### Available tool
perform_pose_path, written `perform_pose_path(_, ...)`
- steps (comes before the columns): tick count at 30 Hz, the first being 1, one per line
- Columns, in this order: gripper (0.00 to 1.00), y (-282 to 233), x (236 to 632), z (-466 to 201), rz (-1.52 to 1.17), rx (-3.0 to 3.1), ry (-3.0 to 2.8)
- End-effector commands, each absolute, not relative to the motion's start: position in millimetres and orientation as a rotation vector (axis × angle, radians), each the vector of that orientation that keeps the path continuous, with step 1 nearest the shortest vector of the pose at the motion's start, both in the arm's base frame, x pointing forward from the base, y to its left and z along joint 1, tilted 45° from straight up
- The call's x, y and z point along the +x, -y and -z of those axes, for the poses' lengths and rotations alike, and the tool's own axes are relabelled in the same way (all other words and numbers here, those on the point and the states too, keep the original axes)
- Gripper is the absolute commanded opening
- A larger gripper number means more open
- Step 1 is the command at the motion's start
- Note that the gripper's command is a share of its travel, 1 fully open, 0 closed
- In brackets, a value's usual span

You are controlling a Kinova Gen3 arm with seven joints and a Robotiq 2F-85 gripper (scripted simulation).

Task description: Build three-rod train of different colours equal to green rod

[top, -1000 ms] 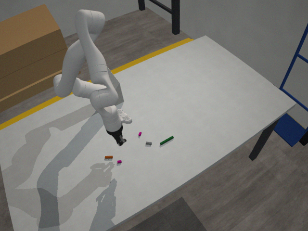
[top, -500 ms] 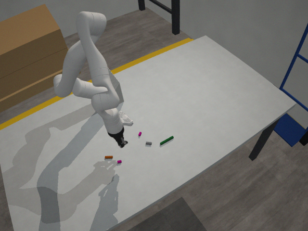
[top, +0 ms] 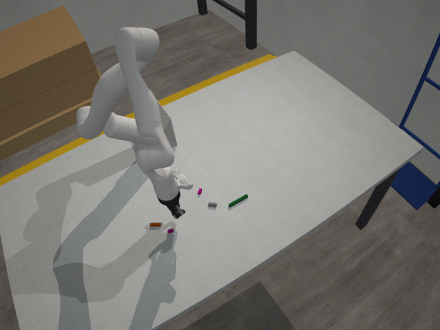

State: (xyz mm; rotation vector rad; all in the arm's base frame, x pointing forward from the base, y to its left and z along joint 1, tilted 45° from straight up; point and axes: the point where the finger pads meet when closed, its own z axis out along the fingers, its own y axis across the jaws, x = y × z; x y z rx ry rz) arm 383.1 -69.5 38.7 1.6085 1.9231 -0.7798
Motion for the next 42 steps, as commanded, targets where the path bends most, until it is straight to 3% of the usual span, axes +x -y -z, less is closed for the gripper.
perform_pose_path(1,0.05,79.2,381.2,-33.8,0.791,1.62,-1.915)
perform_pose_path(42,0.05,84.1,381.2,-28.9,0.791,1.62,-1.915)
